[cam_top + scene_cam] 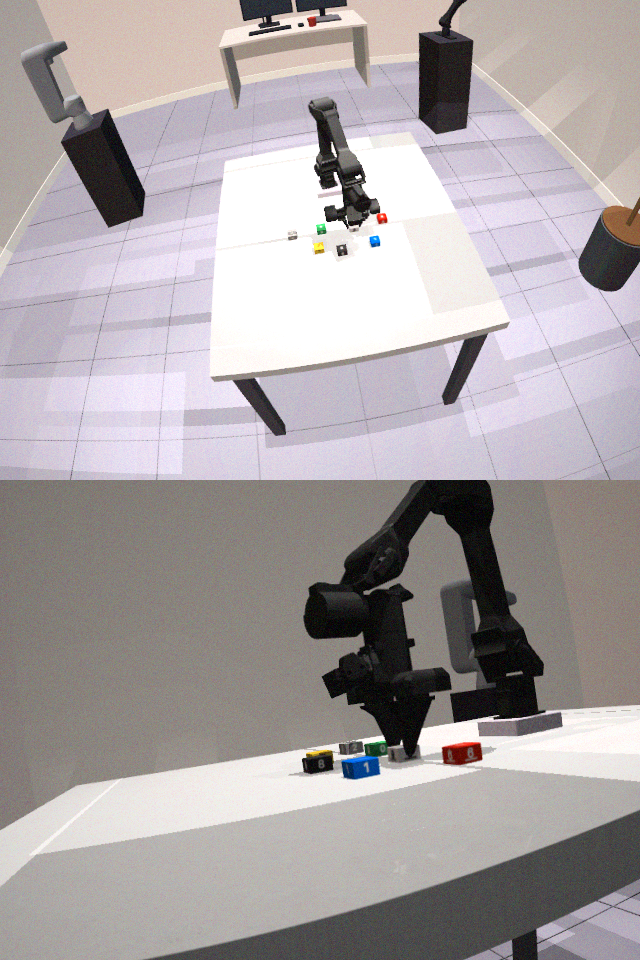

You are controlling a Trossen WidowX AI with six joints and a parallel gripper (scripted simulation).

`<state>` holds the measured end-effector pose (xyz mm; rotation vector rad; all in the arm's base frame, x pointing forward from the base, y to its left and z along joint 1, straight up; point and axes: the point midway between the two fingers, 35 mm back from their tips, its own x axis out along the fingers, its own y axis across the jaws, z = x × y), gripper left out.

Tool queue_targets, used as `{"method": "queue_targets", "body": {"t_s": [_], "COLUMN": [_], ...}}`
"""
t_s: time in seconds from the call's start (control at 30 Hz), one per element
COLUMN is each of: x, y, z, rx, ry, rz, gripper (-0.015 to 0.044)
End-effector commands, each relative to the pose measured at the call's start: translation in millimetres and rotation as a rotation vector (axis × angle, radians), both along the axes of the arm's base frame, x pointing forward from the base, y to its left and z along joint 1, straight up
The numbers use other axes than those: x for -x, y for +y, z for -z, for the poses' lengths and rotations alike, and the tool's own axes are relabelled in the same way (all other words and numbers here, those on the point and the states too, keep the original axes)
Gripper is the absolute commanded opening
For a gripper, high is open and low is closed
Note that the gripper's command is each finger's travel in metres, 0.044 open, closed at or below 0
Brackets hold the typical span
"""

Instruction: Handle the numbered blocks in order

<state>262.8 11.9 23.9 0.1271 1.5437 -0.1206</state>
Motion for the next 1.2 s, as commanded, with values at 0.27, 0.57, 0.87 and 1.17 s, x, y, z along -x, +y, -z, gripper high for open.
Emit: {"method": "queue_targets", "body": {"t_s": [0.27,0.57,0.87,1.17], "x": [0,0,0,0], "y": [0,0,0,0], "z": [0,0,0,-36], "rx": [-0.001,-0.001,-0.001,-0.001], "ry": [-0.001,-0.001,-0.001,-0.001], "rz": [0.006,0.006,0.006,0.006], "gripper": [0.012,0.0146,0.0383,0.04]}}
